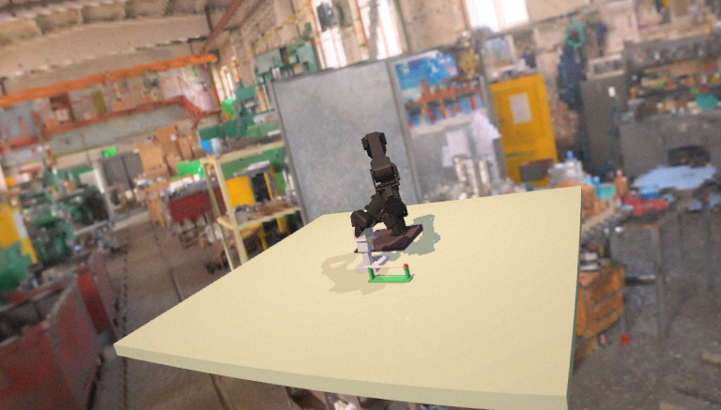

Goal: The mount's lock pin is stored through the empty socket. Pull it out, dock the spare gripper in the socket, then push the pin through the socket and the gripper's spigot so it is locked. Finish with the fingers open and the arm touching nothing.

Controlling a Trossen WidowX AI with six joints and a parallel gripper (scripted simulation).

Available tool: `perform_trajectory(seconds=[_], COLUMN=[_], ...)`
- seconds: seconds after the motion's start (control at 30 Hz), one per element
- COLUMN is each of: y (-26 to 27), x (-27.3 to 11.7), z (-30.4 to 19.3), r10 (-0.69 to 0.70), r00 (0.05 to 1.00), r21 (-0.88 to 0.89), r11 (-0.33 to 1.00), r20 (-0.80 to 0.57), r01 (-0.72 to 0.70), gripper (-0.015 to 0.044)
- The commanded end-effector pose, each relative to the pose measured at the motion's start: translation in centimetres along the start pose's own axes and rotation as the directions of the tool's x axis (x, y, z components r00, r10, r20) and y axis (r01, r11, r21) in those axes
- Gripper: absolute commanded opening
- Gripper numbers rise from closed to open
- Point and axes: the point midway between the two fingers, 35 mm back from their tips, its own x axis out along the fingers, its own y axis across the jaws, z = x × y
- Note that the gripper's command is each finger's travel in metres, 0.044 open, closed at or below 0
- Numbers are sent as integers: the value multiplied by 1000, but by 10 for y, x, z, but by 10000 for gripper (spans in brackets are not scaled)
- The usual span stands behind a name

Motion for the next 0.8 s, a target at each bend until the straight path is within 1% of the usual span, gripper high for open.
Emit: perform_trajectory(seconds=[0.0,0.57,0.77], y=[0,0,0], x=[0,0,-8], z=[0,0,-8], r10=[0,0,1], r00=[1000,1000,1000], r21=[0,0,-2], r11=[1000,1000,1000], r20=[0,0,-1], r01=[0,0,-1], gripper=[0,440,440])
